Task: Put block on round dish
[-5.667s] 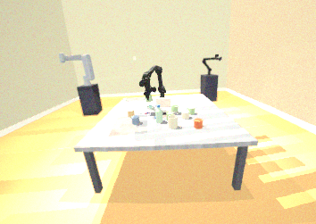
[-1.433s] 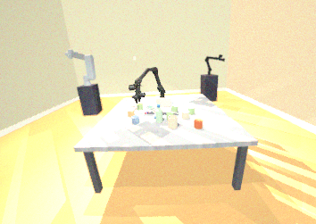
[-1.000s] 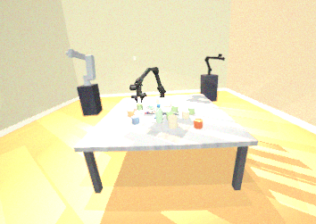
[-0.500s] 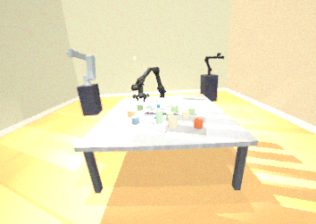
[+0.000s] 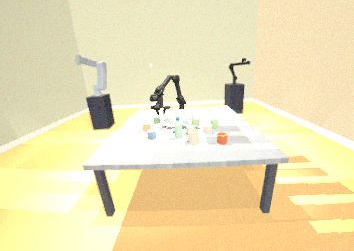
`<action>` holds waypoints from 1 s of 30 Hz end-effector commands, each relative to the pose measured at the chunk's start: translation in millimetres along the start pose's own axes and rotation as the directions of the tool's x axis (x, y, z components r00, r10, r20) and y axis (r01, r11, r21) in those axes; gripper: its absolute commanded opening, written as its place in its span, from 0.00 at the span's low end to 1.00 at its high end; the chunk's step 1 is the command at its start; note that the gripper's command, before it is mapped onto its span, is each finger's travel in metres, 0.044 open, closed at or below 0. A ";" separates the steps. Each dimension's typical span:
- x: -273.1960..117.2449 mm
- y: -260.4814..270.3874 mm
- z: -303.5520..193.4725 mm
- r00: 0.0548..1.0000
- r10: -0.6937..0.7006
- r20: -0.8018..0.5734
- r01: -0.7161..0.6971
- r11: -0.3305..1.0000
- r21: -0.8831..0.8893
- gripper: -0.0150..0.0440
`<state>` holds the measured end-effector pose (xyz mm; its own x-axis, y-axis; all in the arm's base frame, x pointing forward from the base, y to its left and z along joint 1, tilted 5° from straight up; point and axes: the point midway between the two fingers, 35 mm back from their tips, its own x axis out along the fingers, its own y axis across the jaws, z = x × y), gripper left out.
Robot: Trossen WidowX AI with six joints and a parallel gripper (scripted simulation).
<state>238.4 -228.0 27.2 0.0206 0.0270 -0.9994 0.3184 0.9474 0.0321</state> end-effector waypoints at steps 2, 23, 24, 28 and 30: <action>-3.7 12.1 6.9 1.000 0.007 0.001 -0.007 0.989 0.148 0.69; -14.5 70.2 22.9 0.999 0.018 -0.032 0.013 0.643 0.766 0.69; -15.0 73.0 23.4 0.999 0.018 -0.033 0.015 0.616 0.788 0.69; -17.0 83.8 25.0 0.999 0.019 -0.040 0.025 0.507 0.862 0.69; -17.4 85.7 25.2 0.999 0.019 -0.041 0.026 0.487 0.873 0.69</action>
<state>285.8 -158.7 45.3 -0.0162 0.0544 -0.9984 0.9721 0.2346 -0.0030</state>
